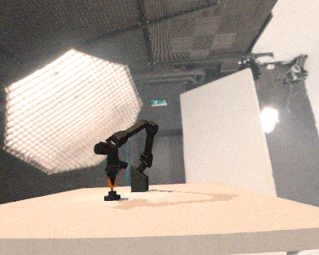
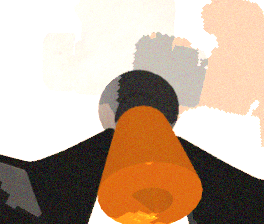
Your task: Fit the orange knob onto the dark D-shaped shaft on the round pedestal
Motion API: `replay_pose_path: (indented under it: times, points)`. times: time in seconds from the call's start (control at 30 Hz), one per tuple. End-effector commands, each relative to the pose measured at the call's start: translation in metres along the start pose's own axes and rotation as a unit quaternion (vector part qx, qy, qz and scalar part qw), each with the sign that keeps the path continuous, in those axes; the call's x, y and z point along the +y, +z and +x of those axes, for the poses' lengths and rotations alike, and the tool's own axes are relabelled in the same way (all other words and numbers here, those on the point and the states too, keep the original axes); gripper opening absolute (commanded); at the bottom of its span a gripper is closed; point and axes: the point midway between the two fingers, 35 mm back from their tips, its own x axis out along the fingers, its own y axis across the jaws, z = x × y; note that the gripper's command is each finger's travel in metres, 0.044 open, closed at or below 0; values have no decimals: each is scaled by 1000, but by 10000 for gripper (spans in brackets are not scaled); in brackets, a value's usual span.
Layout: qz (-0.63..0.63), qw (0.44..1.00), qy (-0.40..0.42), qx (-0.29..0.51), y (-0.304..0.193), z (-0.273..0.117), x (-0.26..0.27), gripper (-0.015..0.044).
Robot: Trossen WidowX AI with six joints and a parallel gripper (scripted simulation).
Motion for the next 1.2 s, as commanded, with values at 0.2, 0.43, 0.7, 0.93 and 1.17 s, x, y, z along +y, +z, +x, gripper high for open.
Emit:
replay_pose_path:
  times: [0.2, 0.43, 0.7, 0.93, 1.17]
  points:
    - [-3, 1000, 0, 0, 1, -4, 3, 0]
    - [-103, 995, 0, 0, 1, -5, 2, 0]
    - [-103, 995, 0, 0, 0, -3, -2, 0]
    - [-103, 995, 0, 0, -1, -1, -1, 0]
    - [-103, 995, 0, 0, -1, -1, 1, 0]
